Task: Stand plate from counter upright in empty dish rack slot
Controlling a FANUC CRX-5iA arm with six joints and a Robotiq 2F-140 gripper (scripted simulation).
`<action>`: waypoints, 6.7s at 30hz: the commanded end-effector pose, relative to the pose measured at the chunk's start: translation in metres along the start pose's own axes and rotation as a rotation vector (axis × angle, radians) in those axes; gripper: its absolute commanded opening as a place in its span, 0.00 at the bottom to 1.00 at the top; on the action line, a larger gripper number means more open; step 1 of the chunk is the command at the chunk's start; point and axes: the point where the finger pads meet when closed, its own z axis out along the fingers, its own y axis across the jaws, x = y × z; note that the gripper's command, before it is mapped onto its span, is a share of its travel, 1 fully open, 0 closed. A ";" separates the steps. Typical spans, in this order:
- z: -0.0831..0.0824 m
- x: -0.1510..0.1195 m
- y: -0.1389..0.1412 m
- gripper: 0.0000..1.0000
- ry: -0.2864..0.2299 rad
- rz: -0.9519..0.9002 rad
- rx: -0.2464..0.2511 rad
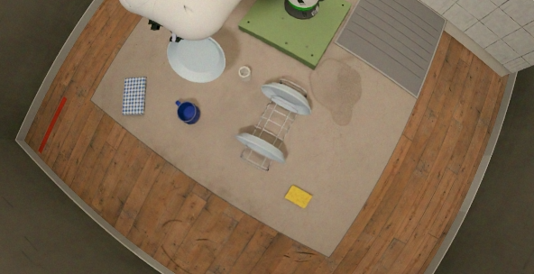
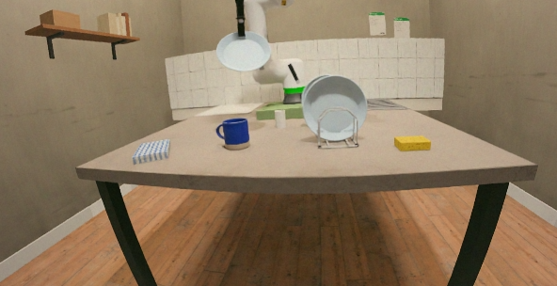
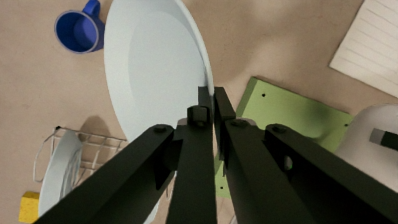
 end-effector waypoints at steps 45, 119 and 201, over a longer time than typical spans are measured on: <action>-0.005 -0.008 -0.006 0.10 0.041 -0.078 -0.003; -0.052 -0.196 -0.154 0.10 0.973 -1.897 -0.102; -0.070 -0.263 -0.207 0.10 1.306 -2.546 -0.138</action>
